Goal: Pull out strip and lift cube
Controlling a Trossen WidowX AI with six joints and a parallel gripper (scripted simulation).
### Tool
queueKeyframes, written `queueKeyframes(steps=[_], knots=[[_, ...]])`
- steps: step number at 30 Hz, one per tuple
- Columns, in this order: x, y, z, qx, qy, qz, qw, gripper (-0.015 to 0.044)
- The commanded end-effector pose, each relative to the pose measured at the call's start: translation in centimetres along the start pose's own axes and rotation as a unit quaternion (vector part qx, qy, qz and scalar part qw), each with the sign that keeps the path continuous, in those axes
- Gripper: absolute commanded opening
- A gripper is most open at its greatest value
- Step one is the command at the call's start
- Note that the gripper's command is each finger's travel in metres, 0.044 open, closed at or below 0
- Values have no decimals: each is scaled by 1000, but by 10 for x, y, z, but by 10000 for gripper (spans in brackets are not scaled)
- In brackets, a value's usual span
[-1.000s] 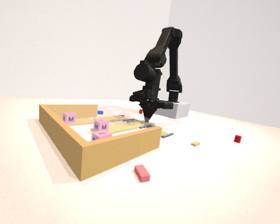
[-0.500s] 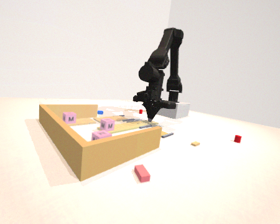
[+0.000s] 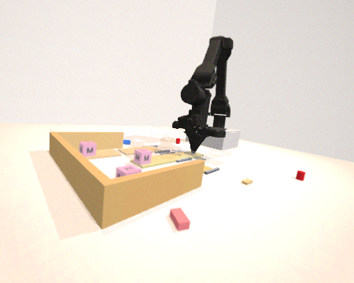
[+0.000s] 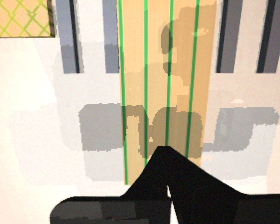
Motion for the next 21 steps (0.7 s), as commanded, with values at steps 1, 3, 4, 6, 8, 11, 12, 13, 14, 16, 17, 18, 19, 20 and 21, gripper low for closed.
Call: queueKeyframes(steps=[1,3,4,6,8,11,12,13,14,16,17,18,19,20,21], knots=[[-12,4,-4,-5,-1,14,1000,0],[-15,4,-5,-5,-1,14,1000,0],[-17,4,-5,-5,-1,14,1000,0],[-20,4,-6,-5,-1,14,1000,0],[-23,4,-6,-5,-1,14,1000,0],[-27,4,-7,-5,-1,14,1000,0],[-28,4,-8,-5,-1,14,1000,0],[-30,4,-8,-5,-1,15,1000,0],[-31,4,-9,-5,-1,15,1000,0],[-34,4,-9,-5,-1,15,1000,0],[-35,4,-10,-5,-1,15,1000,0],[-37,4,-10,-5,-1,15,1000,0],[-38,4,-10,-5,-1,15,1000,0],[-40,4,-11,-5,-1,15,1000,0],[-41,4,-11,-5,-1,15,1000,0]])
Point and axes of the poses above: the point midway between the two fingers, 35 mm back from their tips, its own y axis out along the fingers, its own z axis across the jaws, x = y × z, the point moved 10 cm from there along -y, back along the fingers, and after that the axes turned 15 degrees about y, right-handed, at the moved point
